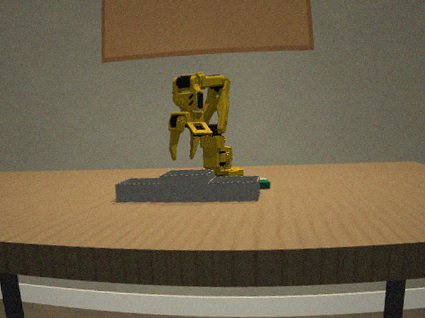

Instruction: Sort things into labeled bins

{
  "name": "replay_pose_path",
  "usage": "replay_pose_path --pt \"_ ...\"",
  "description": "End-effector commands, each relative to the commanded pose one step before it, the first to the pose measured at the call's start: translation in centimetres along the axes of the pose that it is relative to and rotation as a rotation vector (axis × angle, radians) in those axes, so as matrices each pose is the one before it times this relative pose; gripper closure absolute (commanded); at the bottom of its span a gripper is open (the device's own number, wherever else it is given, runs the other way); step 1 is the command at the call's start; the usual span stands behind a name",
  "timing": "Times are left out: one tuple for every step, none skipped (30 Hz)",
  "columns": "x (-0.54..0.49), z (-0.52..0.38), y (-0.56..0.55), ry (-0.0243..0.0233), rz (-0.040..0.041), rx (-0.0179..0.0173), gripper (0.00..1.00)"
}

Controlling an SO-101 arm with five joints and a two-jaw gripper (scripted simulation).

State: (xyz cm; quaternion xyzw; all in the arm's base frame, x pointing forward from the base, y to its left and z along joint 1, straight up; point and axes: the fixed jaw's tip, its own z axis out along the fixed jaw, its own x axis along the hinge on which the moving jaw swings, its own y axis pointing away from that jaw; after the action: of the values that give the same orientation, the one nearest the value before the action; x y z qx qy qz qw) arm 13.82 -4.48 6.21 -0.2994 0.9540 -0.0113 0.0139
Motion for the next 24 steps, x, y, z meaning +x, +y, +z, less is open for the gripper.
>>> replay_pose_path --pt "-0.34 -0.3727 -0.156 -0.02469 -0.01874 0.03143 0.77" --pt "0.0 0.0 0.0 0.0 0.0 0.0 0.77" --pt "0.0 0.0 0.0 0.0 0.0 0.0 0.77" --pt "0.0 0.0 0.0 0.0 0.0 0.0 0.77" --pt "0.0 0.0 0.0 0.0 0.0 0.0 0.77" --pt "0.0 0.0 0.0 0.0 0.0 0.0 0.77" --pt "0.0 0.0 0.0 0.0 0.0 0.0 0.77" --pt "0.0 0.0 0.0 0.0 0.0 0.0 0.77" --pt "0.0 0.0 0.0 0.0 0.0 0.0 0.77" --pt "0.0 0.0 0.0 0.0 0.0 0.0 0.77" --pt "0.0 0.0 0.0 0.0 0.0 0.0 0.77" --pt "-0.056 0.4488 0.496 0.02117 -0.03714 -0.03284 0.77" --pt "0.0 0.0 0.0 0.0 0.0 0.0 0.77" --pt "0.0 0.0 0.0 0.0 0.0 0.0 0.77" --pt "0.0 0.0 0.0 0.0 0.0 0.0 0.77" --pt "0.0 0.0 0.0 0.0 0.0 0.0 0.77" --pt "0.0 0.0 0.0 0.0 0.0 0.0 0.77" --pt "0.0 0.0 0.0 0.0 0.0 0.0 0.77" --pt "0.0 0.0 0.0 0.0 0.0 0.0 0.77" --pt "0.0 0.0 0.0 0.0 0.0 0.0 0.77" --pt "0.0 0.0 0.0 0.0 0.0 0.0 0.77" --pt "0.0 0.0 0.0 0.0 0.0 0.0 0.77" --pt "0.0 0.0 0.0 0.0 0.0 0.0 0.77" --pt "0.0 0.0 0.0 0.0 0.0 0.0 0.77"
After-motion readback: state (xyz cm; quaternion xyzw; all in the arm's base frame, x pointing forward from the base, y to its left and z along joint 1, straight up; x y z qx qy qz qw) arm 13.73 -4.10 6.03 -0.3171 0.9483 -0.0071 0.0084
